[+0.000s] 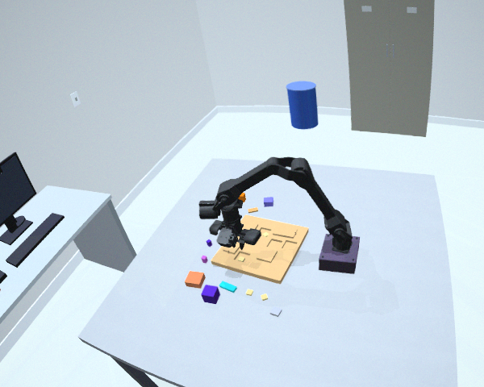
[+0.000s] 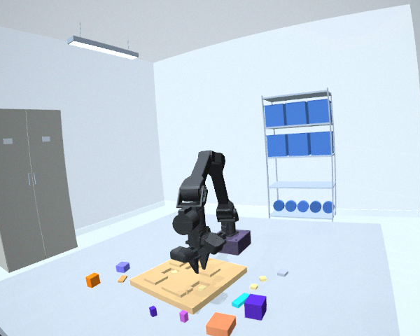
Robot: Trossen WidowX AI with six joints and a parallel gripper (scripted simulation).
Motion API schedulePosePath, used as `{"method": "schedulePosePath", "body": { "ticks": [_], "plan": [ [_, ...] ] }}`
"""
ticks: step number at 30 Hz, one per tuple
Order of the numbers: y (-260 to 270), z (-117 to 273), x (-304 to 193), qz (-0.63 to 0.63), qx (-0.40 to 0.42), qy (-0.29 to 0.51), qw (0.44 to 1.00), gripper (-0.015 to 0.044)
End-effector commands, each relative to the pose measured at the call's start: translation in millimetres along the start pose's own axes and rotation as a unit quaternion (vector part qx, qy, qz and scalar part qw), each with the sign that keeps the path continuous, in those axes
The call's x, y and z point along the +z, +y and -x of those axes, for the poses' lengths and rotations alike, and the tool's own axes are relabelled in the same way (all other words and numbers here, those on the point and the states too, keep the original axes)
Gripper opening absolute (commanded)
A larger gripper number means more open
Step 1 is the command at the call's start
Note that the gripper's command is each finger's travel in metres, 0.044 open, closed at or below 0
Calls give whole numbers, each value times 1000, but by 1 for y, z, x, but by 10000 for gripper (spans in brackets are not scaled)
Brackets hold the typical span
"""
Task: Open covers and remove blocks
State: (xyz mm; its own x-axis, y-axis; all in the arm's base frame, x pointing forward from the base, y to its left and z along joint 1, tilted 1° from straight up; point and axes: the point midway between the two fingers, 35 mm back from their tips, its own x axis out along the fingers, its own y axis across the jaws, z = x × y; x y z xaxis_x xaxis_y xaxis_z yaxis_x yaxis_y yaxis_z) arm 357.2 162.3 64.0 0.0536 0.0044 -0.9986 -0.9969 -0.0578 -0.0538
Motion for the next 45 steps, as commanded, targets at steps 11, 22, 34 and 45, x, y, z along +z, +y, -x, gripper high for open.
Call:
{"method": "schedulePosePath", "body": {
  "ticks": [11, 22, 34, 45],
  "plan": [
    [2, -31, 0, -2, 4, 0, 1000, 144],
    [2, -31, 0, -2, 4, 0, 1000, 144],
    [2, -33, 0, -2, 4, 0, 1000, 144],
    [2, -43, 0, -2, 4, 0, 1000, 144]
  ]
}}
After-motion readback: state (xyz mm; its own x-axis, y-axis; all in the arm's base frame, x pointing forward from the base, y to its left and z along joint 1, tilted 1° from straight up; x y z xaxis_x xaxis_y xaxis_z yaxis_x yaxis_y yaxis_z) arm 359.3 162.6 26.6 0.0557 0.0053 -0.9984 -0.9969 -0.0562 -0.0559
